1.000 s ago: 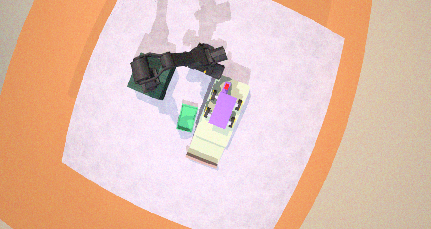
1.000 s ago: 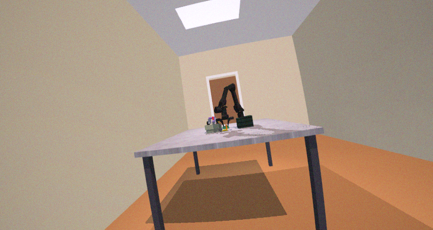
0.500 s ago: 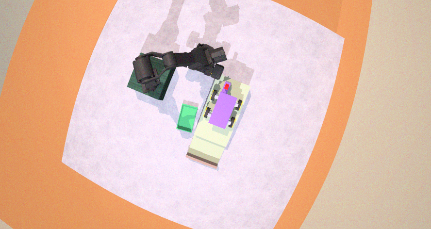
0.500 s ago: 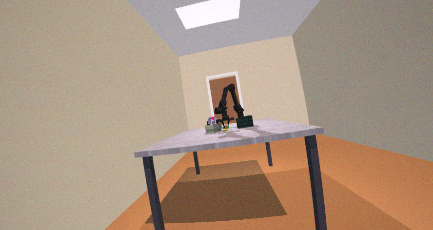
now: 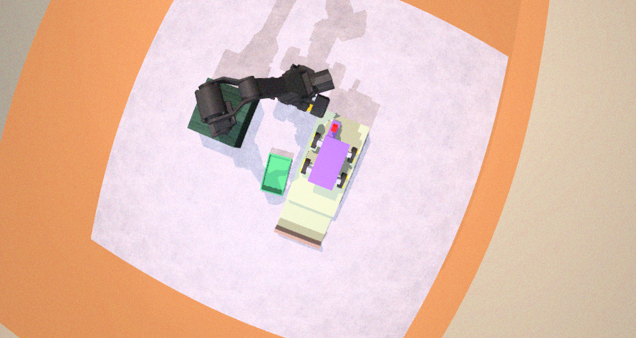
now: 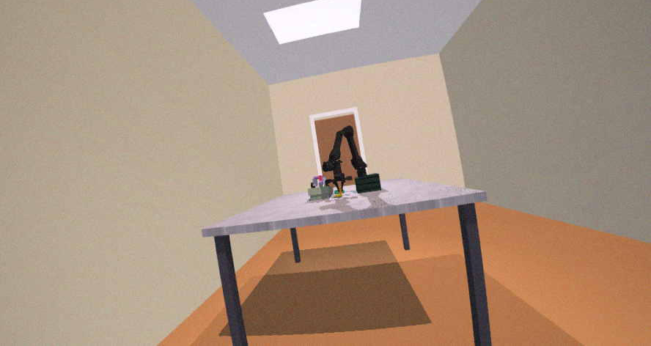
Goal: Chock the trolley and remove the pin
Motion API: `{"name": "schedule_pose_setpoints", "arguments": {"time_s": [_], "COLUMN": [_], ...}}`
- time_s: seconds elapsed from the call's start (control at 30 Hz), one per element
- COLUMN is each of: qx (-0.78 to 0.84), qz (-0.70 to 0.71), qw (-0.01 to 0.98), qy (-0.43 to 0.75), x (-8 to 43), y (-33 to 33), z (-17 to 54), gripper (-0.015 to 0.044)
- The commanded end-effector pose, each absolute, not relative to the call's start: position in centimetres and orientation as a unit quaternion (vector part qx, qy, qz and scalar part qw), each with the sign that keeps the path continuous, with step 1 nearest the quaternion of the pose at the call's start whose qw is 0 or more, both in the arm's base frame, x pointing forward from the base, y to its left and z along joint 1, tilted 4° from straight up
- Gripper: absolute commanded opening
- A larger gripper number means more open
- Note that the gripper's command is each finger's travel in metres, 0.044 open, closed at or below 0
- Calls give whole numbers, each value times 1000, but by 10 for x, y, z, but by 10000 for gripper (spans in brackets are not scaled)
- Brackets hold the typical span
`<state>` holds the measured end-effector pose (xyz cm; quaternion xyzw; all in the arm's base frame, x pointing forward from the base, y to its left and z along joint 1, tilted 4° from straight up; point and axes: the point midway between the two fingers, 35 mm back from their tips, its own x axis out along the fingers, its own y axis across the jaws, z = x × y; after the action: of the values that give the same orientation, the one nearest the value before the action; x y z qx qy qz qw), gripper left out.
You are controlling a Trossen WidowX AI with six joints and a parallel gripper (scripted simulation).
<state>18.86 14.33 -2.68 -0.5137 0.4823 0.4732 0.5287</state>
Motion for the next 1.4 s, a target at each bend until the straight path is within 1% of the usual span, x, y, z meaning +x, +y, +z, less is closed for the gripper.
{"name": "schedule_pose_setpoints", "arguments": {"time_s": [0.0,1.37], "qx": [-514,-514], "qz": [475,476], "qw": [531,530], "qy": [478,478], "x": [189,175], "y": [144,139], "z": [-11,97], "gripper": [0,0]}}
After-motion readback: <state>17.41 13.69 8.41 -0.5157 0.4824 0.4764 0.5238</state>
